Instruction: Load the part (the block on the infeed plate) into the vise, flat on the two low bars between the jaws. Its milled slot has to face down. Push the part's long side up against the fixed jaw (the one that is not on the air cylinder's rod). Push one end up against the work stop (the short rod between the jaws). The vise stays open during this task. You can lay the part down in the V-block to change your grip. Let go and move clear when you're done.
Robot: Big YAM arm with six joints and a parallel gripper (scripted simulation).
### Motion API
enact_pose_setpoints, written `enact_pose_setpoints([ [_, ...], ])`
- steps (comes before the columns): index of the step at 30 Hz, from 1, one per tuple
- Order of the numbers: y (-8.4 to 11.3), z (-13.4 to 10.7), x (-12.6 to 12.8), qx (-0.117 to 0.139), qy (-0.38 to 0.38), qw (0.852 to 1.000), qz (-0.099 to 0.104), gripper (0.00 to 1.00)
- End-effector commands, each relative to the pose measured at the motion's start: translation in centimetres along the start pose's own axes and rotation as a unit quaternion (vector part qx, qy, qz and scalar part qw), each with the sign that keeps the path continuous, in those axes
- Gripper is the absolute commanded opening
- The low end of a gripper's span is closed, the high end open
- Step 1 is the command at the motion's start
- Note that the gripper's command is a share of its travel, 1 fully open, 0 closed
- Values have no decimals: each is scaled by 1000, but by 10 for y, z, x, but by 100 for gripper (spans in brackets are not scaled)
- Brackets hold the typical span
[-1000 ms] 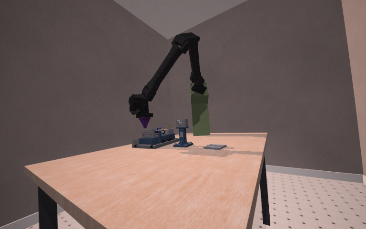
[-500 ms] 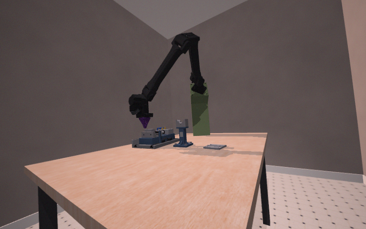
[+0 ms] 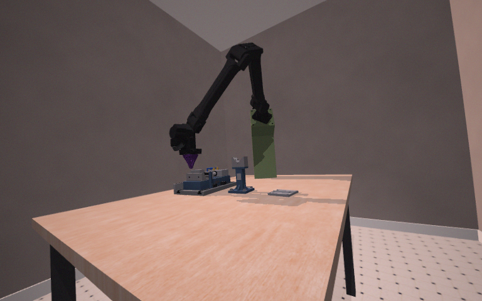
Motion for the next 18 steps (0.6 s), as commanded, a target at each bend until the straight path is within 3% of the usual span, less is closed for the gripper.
enact_pose_setpoints([
  [1, -8, 3, 11, -1, 6, 1000, 7, 0],
  [18, -11, 1, 9, 1, 4, 1000, 7, 0],
])
Point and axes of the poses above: the point where the finger pads meet when closed, its own y axis back along the fingers, its own x axis across the jaws, z = x × y, the point moved 7 cm from there along y, back along the fingers, and after that the axes turned 15 degrees about -y, right-handed, at the moved point
